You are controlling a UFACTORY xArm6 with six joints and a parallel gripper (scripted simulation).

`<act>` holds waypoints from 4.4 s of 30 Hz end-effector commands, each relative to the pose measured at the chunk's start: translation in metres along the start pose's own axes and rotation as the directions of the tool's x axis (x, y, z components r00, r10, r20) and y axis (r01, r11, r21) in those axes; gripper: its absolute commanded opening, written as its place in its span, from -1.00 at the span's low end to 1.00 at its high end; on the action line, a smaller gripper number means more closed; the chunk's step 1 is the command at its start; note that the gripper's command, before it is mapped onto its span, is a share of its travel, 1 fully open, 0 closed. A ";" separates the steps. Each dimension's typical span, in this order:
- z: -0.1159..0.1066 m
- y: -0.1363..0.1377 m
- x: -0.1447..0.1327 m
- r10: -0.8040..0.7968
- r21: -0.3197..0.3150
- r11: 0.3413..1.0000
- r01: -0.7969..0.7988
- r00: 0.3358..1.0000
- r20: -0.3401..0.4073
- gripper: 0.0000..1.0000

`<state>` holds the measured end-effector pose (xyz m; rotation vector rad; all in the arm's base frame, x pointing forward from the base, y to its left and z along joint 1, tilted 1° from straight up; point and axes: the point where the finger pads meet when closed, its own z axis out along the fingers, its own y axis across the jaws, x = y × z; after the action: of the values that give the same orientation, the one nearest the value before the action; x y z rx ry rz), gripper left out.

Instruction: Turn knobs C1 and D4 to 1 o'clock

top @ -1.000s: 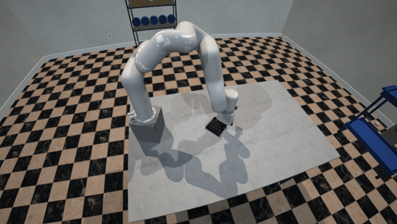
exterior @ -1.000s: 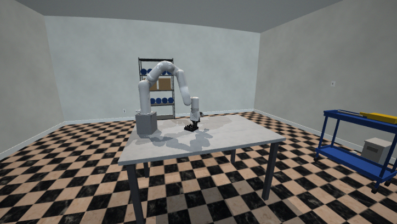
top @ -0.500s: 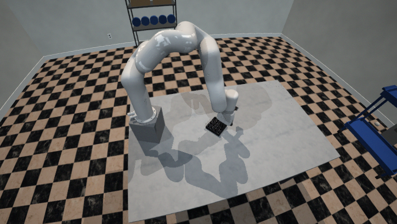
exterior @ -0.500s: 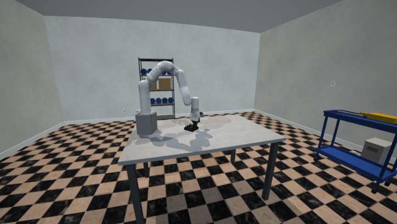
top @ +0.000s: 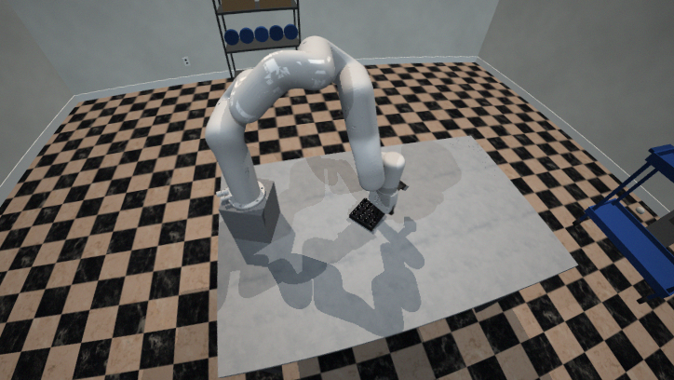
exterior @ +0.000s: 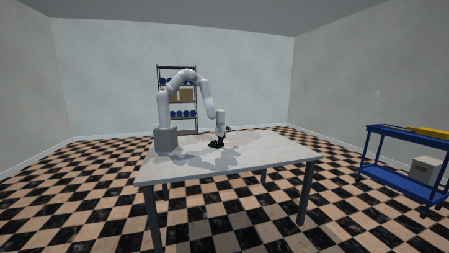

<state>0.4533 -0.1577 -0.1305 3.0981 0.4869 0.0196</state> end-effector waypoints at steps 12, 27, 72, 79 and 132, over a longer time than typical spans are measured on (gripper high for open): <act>-0.001 0.001 0.001 0.292 -0.005 0.956 -0.292 0.956 -0.002 -0.84; -0.001 0.001 0.001 0.618 -0.004 0.786 -0.618 0.786 -0.004 -0.84; -0.001 0.001 0.001 0.984 0.000 0.178 -0.984 0.178 -0.005 -0.84; -0.001 0.001 0.001 0.989 0.000 0.149 -0.989 0.149 -0.005 -0.84; -0.011 0.001 0.001 0.990 0.000 0.142 -0.990 0.142 -0.005 -0.61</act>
<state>0.4531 -0.1575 -0.1229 2.6652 -1.6638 0.0212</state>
